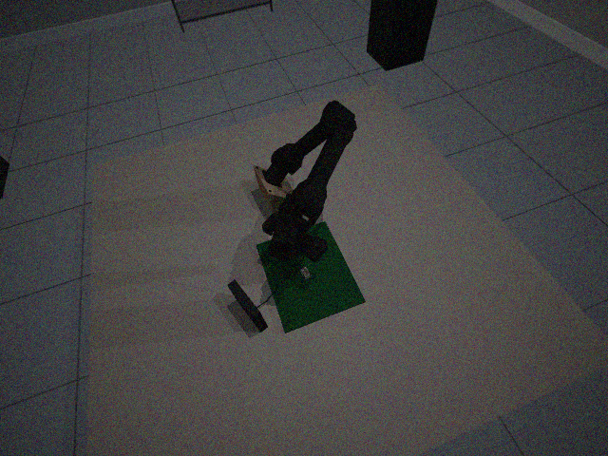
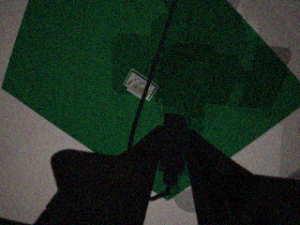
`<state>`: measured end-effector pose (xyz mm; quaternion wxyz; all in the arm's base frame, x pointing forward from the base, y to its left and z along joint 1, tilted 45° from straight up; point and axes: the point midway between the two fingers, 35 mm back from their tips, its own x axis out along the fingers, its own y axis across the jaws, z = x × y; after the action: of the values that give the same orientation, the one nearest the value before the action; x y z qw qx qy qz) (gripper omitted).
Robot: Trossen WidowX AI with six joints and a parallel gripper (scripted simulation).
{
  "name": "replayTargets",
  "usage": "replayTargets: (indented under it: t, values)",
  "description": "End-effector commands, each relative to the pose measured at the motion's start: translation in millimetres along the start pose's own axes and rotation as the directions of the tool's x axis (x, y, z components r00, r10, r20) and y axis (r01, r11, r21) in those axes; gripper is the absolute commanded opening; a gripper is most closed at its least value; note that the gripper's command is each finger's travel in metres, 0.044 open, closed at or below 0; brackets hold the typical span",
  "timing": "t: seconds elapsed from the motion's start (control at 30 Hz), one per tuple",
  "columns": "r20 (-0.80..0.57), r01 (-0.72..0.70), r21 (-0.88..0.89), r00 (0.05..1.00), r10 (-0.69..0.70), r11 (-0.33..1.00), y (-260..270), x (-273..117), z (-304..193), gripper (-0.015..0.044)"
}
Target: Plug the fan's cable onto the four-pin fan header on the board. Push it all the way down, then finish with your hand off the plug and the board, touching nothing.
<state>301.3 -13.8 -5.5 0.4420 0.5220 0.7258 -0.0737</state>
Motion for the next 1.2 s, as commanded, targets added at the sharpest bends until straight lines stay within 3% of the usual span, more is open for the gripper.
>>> replayTargets:
  t: [0.0,0.37,0.73,0.97,1.17]
  values:
    - [-0.005,-0.002,-0.133,1.000,0.001,0.991,5.7,1.3,1.9,0.0000]
    - [-0.005,-0.004,-0.493,1.000,0.002,0.870,19.2,3.2,8.5,0.0000]
    - [-0.005,-0.006,-0.782,1.000,0.003,0.623,32.8,5.8,14.5,0.0000]
    - [-0.005,-0.006,-0.886,1.000,0.003,0.464,39.6,8.3,17.3,0.0000]
    - [-0.005,-0.006,-0.886,1.000,0.003,0.464,39.6,8.3,17.3,0.0000]
